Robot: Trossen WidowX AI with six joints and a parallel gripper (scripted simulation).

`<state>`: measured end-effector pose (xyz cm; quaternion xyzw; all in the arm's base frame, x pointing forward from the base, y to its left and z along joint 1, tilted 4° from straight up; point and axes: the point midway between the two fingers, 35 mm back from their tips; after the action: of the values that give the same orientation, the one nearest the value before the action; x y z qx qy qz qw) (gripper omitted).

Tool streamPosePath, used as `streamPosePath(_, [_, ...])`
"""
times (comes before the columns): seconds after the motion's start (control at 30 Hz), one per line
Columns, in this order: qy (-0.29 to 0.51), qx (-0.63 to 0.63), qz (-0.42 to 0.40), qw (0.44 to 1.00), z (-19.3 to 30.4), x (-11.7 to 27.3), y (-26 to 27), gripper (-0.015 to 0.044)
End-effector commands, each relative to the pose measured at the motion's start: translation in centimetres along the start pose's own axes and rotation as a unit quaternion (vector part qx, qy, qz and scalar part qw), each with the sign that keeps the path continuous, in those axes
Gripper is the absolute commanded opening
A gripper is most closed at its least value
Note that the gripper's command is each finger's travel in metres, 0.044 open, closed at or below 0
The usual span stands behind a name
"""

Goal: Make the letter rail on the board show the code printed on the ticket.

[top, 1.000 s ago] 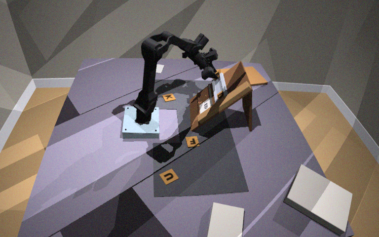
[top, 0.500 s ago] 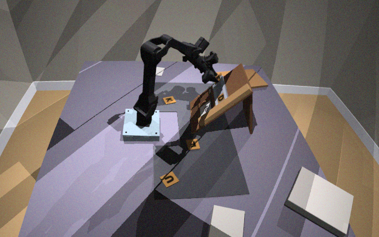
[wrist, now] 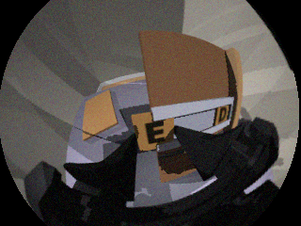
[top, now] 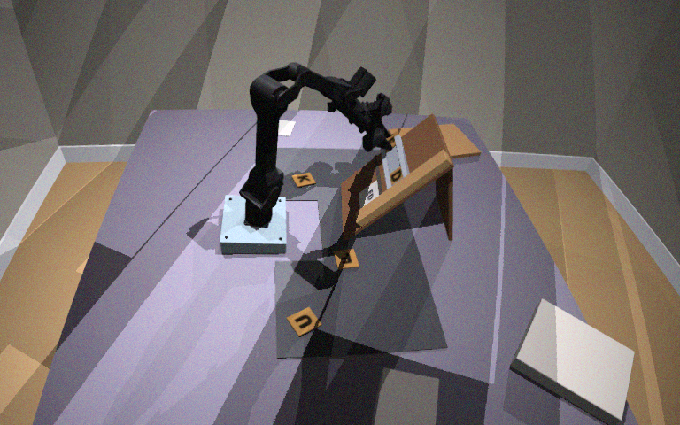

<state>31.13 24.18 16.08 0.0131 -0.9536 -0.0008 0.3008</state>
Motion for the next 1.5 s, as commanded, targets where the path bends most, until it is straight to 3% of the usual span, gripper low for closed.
streamPosePath(0.0, [0.002, 0.004, -0.001, 1.0, 0.2, 0.0, -0.2, 0.0])
streamPosePath(1.47, [0.002, 0.005, 0.0, 1.0, 0.0, -0.1, -2.4, 0.0])
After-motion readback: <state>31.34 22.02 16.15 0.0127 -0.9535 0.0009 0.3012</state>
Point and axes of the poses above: the point midway between the two fingers, 35 mm back from their tips, its own x axis back along the fingers, its own y axis across the jaws, z = x × y, and after that the axes turned 2 degrees about -x, right-handed
